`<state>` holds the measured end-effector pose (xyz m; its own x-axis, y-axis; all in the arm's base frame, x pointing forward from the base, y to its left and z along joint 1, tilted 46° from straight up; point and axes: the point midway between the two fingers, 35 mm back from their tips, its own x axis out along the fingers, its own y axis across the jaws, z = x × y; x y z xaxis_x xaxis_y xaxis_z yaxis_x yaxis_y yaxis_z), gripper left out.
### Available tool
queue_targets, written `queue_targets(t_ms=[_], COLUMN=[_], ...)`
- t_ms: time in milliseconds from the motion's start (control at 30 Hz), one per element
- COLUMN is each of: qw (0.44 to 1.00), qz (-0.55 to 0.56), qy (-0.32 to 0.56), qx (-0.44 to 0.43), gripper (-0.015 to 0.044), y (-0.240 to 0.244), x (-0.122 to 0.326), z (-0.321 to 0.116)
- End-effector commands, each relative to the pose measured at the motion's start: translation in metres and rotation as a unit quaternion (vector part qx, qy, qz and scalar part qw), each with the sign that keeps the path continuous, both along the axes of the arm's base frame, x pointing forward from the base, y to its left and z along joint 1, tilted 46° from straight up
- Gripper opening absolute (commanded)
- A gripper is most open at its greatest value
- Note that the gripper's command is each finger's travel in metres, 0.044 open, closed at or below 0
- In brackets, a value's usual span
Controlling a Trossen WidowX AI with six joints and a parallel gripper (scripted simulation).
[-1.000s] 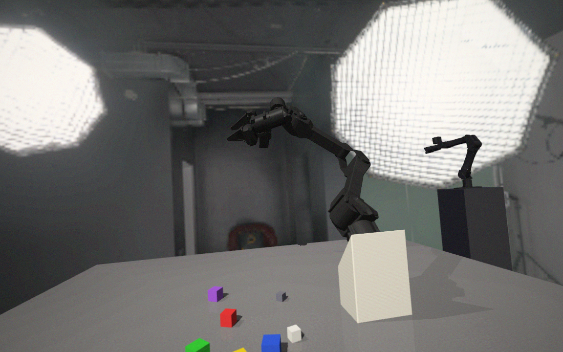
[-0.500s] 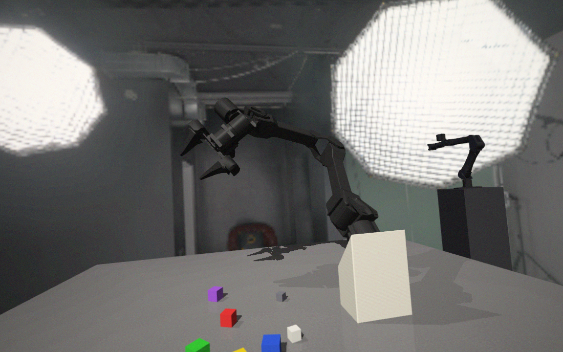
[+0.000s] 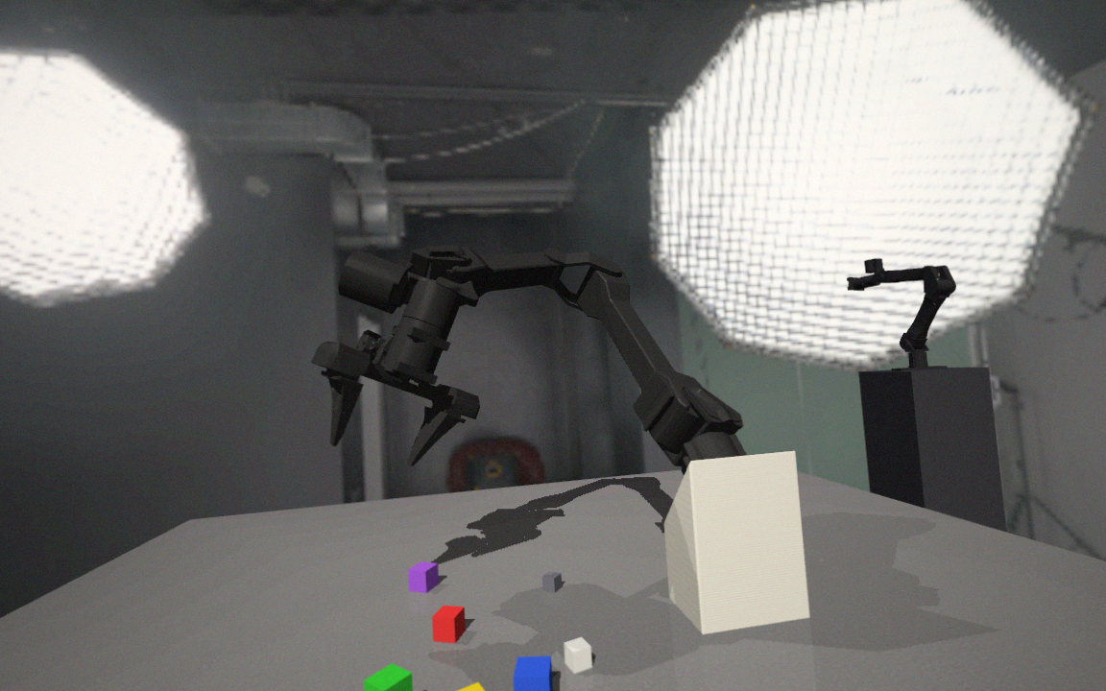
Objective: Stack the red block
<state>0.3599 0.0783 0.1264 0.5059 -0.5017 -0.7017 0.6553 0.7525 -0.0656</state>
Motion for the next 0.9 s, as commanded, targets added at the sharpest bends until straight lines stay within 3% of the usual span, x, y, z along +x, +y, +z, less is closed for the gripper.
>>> queue_targets(t_ms=[0,333,867], qw=[0.995,0.934,0.932], qz=[0.022,0.081,0.082], qy=[0.087,0.307,0.31], qx=[-0.052,-0.165,-0.167], gripper=[0.044,0.044,0.044], y=[-0.009,-0.039,-0.068], x=[-0.014,-0.059,-0.049], z=[-0.038,-0.112,-0.137])
